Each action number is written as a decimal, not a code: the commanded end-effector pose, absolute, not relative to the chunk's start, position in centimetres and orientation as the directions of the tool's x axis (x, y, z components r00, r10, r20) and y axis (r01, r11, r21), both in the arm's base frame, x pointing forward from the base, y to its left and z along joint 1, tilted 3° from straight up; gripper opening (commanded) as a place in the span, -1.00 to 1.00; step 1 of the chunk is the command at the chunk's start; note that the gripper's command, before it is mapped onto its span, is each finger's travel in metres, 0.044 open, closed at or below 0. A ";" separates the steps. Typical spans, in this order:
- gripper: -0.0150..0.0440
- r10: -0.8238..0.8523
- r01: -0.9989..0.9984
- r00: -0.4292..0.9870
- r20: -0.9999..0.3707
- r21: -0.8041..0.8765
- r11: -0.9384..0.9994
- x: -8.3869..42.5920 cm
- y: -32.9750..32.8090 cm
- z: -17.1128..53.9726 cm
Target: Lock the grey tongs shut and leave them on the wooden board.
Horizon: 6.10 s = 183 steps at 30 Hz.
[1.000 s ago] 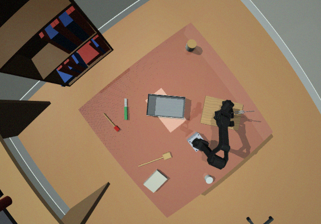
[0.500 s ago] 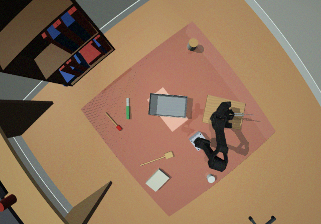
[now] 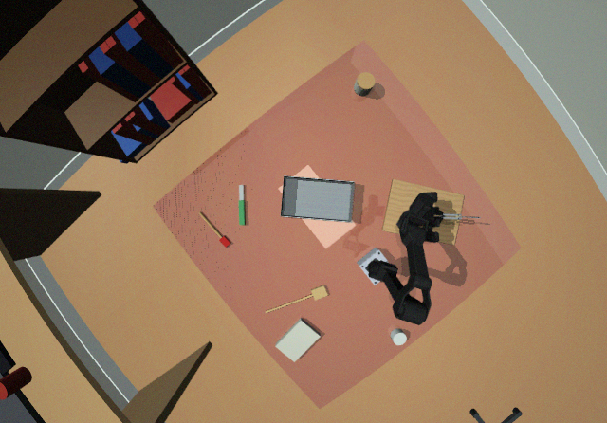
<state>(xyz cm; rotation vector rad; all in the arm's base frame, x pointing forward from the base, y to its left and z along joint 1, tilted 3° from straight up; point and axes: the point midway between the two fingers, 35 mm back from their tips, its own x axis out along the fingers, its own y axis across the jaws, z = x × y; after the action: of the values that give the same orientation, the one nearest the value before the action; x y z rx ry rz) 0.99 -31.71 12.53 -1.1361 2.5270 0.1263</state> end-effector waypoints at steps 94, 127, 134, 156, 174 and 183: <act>-1.00 -0.053 -0.733 0.052 -0.997 -0.074 0.676 -1.4 -34.3 13.5; -1.00 -0.053 -0.733 0.053 -0.997 -0.075 0.676 -1.2 -34.9 8.1; -1.00 -0.053 -0.733 0.053 -0.997 -0.075 0.676 -1.1 -34.9 6.9; -1.00 -0.052 -0.733 0.053 -0.997 -0.074 0.676 -0.9 -34.5 3.5; 0.25 -0.049 -0.736 0.048 -0.998 -0.068 0.674 -1.0 -34.5 3.6; 1.00 -0.049 -0.736 0.048 -0.998 -0.068 0.674 -1.0 -34.5 3.6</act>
<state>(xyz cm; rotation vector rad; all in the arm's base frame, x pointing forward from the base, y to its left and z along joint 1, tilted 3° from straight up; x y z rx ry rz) -0.99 -34.48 3.55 -0.6967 1.4471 0.5944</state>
